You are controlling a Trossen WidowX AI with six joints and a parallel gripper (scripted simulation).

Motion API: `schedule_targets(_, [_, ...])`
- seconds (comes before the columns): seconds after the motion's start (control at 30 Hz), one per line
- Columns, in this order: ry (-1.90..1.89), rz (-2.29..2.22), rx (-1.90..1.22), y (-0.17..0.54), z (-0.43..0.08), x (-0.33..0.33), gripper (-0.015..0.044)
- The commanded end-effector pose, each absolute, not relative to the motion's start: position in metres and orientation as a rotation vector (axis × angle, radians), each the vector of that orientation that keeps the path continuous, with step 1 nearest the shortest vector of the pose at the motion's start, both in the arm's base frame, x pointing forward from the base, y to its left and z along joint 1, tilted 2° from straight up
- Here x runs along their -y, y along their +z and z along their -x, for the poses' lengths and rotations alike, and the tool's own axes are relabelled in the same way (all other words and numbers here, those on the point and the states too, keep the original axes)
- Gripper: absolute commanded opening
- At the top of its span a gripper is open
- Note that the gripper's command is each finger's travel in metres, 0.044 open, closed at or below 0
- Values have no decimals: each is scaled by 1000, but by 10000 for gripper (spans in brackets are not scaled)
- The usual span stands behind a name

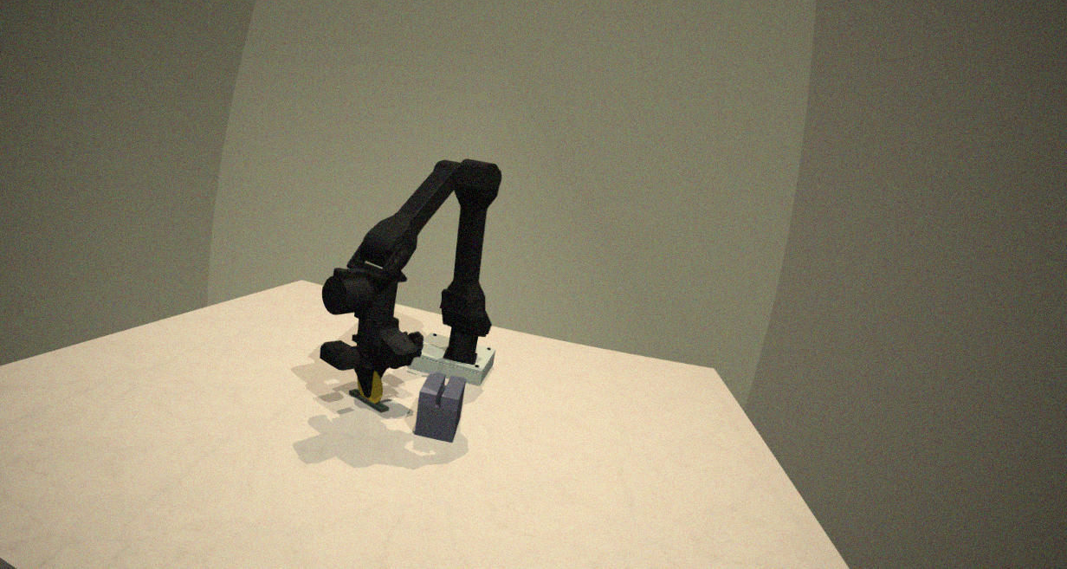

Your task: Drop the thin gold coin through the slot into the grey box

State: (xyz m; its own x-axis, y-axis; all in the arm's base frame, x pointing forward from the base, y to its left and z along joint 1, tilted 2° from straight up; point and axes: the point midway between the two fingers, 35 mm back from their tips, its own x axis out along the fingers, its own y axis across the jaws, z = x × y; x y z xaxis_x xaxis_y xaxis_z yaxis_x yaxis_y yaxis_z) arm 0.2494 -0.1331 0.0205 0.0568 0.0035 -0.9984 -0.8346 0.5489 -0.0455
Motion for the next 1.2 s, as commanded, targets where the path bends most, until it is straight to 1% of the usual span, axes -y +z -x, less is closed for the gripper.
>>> schedule_targets(0.0, [714, 765, -1380, 25, -251, 135, 0])
schedule_targets(1.17, [749, 789, -1373, 112, -245, 134, 0])
